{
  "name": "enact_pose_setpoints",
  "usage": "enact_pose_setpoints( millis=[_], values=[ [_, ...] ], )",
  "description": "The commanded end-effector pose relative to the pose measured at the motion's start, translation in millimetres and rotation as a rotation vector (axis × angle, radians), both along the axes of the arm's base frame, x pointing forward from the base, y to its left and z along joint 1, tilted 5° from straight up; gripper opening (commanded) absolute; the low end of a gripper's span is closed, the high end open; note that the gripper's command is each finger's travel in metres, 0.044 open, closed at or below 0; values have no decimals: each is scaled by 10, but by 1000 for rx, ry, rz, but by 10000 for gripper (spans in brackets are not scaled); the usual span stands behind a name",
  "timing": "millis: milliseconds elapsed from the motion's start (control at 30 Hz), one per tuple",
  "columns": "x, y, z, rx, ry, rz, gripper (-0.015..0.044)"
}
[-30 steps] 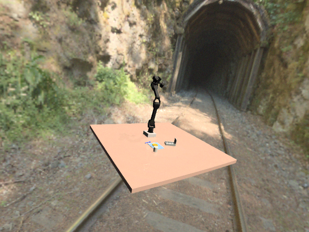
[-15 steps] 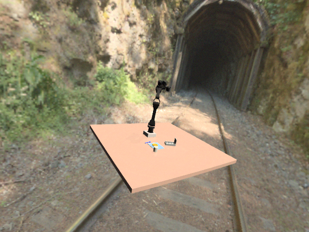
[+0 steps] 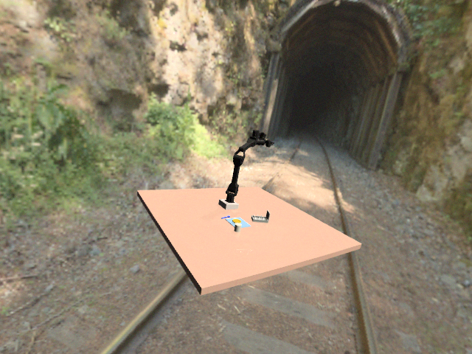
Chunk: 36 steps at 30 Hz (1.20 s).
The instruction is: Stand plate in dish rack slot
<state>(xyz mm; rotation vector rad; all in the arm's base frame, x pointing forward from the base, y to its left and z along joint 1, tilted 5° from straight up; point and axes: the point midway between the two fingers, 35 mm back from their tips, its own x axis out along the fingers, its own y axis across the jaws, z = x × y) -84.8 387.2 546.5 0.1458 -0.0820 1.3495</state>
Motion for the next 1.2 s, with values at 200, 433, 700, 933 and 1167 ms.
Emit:
enact_pose_setpoints(
  millis=[200,433,700,933,1167],
  values=[
    [925,400,-570,-195,-107,-186,400],
    [1716,466,-992,-341,-124,-327,400],
    [2651,262,-1446,-497,-90,-497,400],
    [3401,-65,-1917,-660,-42,-613,400],
    [4069,-596,-2410,-823,47,-718,400]
  ],
)
